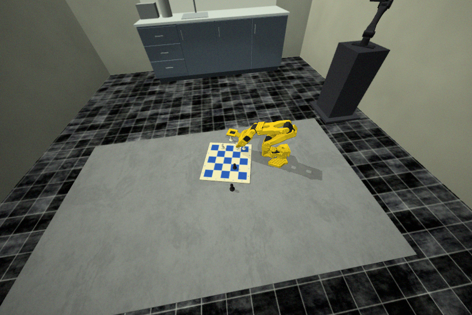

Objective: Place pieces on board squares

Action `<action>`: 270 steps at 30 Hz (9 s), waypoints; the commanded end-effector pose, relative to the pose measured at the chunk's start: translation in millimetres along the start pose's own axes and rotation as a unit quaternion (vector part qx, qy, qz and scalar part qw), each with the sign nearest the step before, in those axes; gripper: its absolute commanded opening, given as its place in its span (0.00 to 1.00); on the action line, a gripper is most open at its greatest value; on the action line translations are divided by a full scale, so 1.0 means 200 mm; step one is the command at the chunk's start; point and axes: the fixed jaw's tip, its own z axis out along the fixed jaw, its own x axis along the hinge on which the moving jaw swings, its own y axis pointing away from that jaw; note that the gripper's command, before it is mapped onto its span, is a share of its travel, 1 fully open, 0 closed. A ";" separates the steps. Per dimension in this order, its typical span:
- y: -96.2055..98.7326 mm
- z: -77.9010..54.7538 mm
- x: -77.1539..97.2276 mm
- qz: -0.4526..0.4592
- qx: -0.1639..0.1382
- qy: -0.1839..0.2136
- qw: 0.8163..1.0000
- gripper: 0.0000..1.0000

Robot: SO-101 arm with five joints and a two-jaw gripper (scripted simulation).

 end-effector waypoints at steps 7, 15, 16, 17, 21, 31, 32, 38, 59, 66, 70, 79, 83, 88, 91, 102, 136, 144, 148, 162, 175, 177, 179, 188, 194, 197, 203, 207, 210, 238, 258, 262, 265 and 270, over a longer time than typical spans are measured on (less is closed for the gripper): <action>0.01 0.01 0.02 0.000 -0.002 0.001 1.000 0.00; 0.01 0.00 0.00 0.000 -0.002 0.001 1.000 0.00; 0.01 0.00 0.00 0.000 -0.002 0.001 1.000 0.00; 0.01 0.00 0.00 0.000 -0.002 0.001 1.000 0.00; 0.01 0.00 0.00 0.000 -0.002 0.001 1.000 0.00; 0.00 -0.01 -0.01 0.001 -0.002 0.001 1.000 0.00; 0.00 -0.01 -0.01 0.001 -0.002 0.001 1.000 0.00; 0.00 -0.01 -0.01 0.001 -0.002 0.001 1.000 0.00; 0.00 0.03 0.01 0.001 -0.002 0.001 1.000 0.00; 0.00 0.03 0.02 0.001 -0.002 0.001 1.000 0.00; 0.00 0.04 0.03 0.001 -0.001 0.001 1.000 0.00; 0.00 0.04 0.04 0.001 -0.001 0.001 1.000 0.00; 0.00 0.04 0.04 0.001 -0.001 0.001 1.000 0.01; 0.00 0.04 0.04 0.001 -0.001 0.001 1.000 0.04; 0.00 0.04 0.04 0.001 -0.001 0.001 1.000 0.07; 0.00 0.04 0.04 0.001 -0.001 0.001 1.000 0.11; 0.02 0.03 0.04 0.001 -0.007 0.001 1.000 0.12; 0.02 0.03 0.03 0.001 -0.007 0.001 1.000 0.12; 0.02 0.03 0.03 0.001 -0.007 0.001 1.000 0.12; 0.02 0.02 0.03 0.001 -0.007 0.001 1.000 0.12; 0.02 -0.06 -0.01 0.001 -0.007 0.001 1.000 0.12; 0.02 -0.07 -0.02 0.001 -0.007 0.001 1.000 0.12; 0.02 -0.07 -0.02 0.001 -0.007 0.001 1.000 0.12; 0.02 -0.13 -0.06 0.001 -0.007 0.001 1.000 0.12; 0.02 -0.16 -0.07 0.001 -0.007 0.001 1.000 0.12; 0.02 -0.16 -0.07 0.001 -0.007 0.001 1.000 0.12; 0.02 -0.17 -0.08 0.001 -0.007 0.001 1.000 0.12; 0.02 -0.17 -0.08 0.002 -0.006 0.001 1.000 0.12; -0.01 -0.16 -0.12 0.014 0.001 0.001 1.000 0.11; -0.25 -0.04 -0.36 0.098 0.054 -0.002 0.994 0.10; -0.25 -0.02 -0.33 0.101 0.055 -0.002 0.993 0.10; -0.25 -0.02 -0.33 0.101 0.055 -0.002 0.993 0.10; -0.25 -0.02 -0.33 0.101 0.055 -0.002 0.993 0.10; -0.25 -0.02 -0.32 0.101 0.055 -0.002 0.993 0.10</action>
